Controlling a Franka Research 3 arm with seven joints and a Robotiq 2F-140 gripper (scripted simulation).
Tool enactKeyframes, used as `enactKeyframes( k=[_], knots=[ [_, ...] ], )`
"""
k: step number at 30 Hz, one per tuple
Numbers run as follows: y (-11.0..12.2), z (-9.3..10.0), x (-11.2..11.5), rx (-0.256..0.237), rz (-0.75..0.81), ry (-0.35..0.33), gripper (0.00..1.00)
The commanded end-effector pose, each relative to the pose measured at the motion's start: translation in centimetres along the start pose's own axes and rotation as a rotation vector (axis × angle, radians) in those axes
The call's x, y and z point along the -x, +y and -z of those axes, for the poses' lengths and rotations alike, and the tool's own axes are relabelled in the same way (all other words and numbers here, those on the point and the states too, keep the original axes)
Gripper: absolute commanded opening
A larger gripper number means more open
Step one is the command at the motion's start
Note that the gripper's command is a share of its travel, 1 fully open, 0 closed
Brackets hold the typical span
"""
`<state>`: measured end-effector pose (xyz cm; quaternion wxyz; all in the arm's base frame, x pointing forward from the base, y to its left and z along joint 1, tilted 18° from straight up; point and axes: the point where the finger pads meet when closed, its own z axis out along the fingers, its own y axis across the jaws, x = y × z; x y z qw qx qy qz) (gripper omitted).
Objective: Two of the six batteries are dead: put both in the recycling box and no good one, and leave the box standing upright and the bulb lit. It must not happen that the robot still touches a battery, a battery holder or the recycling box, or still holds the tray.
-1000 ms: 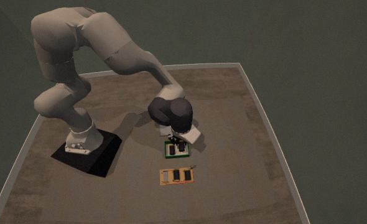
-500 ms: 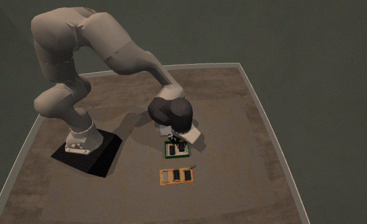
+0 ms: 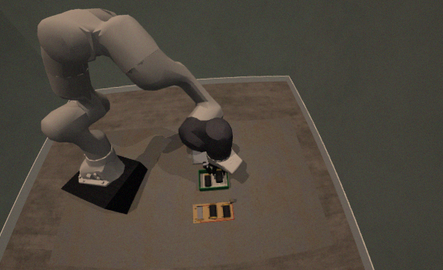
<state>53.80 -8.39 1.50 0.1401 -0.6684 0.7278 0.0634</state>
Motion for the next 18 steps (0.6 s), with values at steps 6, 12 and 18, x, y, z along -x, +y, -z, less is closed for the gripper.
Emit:
enactKeyframes(
  k=[6,12,18],
  knots=[
    [-0.1,0.0,0.1,-0.004,0.005,0.001,0.16],
    [-0.1,-0.8,0.1,-0.004,0.005,0.001,0.16],
    [-0.1,-3.4,0.1,-0.004,0.005,0.001,0.16]
  ],
)
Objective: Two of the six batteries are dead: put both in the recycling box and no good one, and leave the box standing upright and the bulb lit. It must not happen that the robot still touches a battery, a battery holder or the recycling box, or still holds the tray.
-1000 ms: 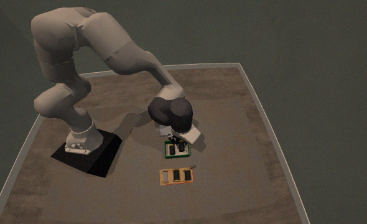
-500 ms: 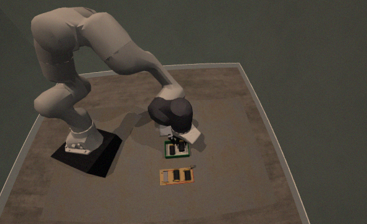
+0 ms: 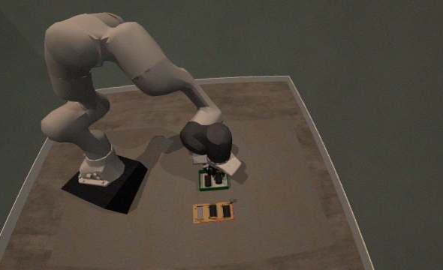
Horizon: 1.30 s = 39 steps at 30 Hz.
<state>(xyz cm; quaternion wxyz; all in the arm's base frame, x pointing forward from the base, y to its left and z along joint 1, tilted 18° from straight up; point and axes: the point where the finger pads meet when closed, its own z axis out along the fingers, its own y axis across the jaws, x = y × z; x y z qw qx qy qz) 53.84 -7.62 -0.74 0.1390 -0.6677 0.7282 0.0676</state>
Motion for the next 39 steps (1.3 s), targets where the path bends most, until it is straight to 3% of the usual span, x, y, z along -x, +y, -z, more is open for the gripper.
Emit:
enactKeyframes(
  k=[1,6,11,25,26,39],
  knots=[
    [-0.4,-1.6,0.0,-0.011,0.008,0.005,0.16],
    [-0.4,-3.4,0.0,-0.011,0.008,0.005,0.16],
    [-0.4,-3.9,0.0,-0.011,0.008,0.005,0.16],
    [-0.4,-4.0,0.0,-0.011,0.008,0.005,0.16],
    [-0.4,-4.0,0.0,-0.011,0.008,0.005,0.29],
    [-0.4,-4.0,0.0,-0.011,0.008,0.005,0.29]
  ],
)
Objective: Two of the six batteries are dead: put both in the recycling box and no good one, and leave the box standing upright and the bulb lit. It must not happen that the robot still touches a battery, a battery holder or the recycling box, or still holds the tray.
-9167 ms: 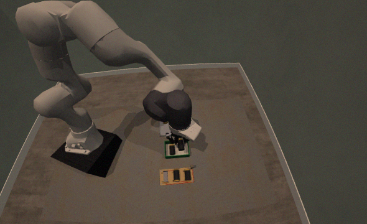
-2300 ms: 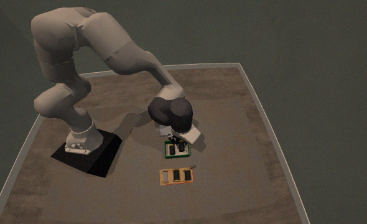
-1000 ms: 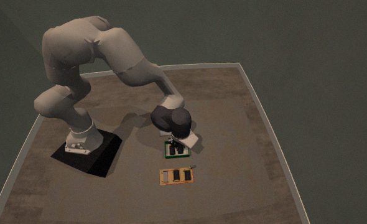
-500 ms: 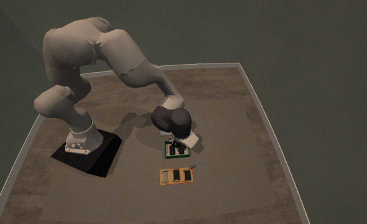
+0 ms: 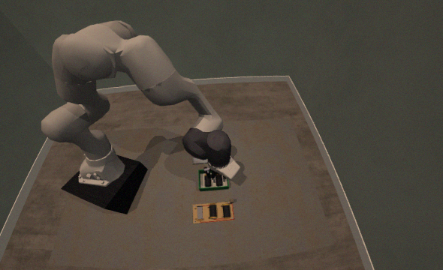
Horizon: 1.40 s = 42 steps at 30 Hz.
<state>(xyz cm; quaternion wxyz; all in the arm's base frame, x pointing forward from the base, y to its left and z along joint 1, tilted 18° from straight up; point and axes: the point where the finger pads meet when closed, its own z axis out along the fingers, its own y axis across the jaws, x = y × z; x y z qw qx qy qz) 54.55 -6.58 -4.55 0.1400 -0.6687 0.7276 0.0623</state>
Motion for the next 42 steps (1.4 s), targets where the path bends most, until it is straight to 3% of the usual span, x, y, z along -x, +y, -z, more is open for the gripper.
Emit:
enactKeyframes(
  k=[1,13,20,32,42],
  knots=[
    [-0.2,0.0,0.0,-0.003,0.004,0.000,0.29],
    [-0.1,0.6,0.0,-0.003,0.004,0.000,0.29],
    [-0.1,2.2,0.0,-0.003,0.004,0.000,0.29],
    [-0.1,7.6,0.0,-0.003,0.004,0.000,0.29],
    [-0.1,8.5,0.0,-0.003,0.004,0.000,0.29]
  ],
)
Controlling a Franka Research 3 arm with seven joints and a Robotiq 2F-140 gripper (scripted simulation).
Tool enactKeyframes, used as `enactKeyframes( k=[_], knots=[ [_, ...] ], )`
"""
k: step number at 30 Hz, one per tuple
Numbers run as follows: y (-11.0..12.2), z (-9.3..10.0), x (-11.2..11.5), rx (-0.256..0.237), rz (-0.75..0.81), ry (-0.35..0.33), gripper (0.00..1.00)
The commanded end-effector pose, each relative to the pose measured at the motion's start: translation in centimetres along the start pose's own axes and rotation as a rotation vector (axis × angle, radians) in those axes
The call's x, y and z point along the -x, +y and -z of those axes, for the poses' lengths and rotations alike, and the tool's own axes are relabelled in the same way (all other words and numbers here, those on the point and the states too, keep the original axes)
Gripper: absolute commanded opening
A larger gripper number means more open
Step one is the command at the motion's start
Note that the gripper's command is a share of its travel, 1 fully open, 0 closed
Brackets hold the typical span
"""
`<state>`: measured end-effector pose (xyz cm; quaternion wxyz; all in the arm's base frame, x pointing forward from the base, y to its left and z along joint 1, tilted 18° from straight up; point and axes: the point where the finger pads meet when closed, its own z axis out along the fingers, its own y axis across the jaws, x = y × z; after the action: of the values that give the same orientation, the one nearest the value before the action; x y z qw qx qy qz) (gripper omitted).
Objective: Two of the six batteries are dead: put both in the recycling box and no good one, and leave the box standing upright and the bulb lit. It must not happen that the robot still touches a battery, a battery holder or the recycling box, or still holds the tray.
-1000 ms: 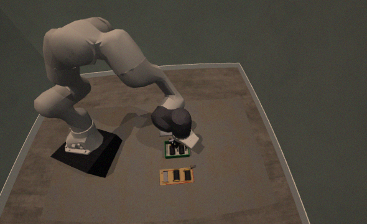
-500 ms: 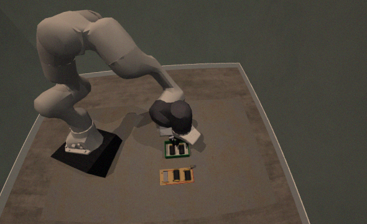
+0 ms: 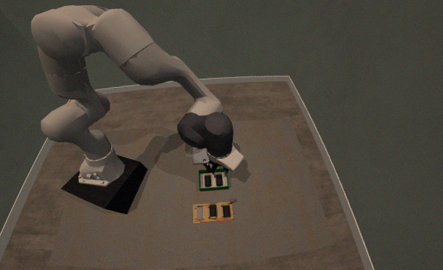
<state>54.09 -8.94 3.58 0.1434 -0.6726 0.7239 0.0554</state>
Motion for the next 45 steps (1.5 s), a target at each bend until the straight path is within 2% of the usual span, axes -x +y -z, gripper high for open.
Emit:
enactKeyframes(
  k=[1,5,10,18,20,22,27,29,31,33,45],
  knots=[
    [0.4,0.0,0.0,0.010,-0.009,-0.004,0.29],
    [0.4,0.3,0.0,0.010,-0.009,-0.004,0.29],
    [0.4,2.8,0.0,0.010,-0.009,-0.004,0.29],
    [0.4,3.1,0.2,0.010,-0.009,-0.004,0.29],
    [0.3,3.1,1.1,0.010,-0.009,-0.004,0.29],
    [0.0,3.1,3.1,0.010,-0.009,-0.004,0.29],
    [-0.8,3.1,10.4,0.010,-0.009,-0.004,0.29],
    [-0.8,3.1,10.4,0.010,-0.009,-0.004,0.29],
    [-1.0,3.1,12.8,0.010,-0.009,-0.004,0.29],
    [-1.2,3.1,14.3,0.010,-0.009,-0.004,0.29],
    [-1.2,3.1,14.8,0.010,-0.011,-0.004,0.29]
  ],
)
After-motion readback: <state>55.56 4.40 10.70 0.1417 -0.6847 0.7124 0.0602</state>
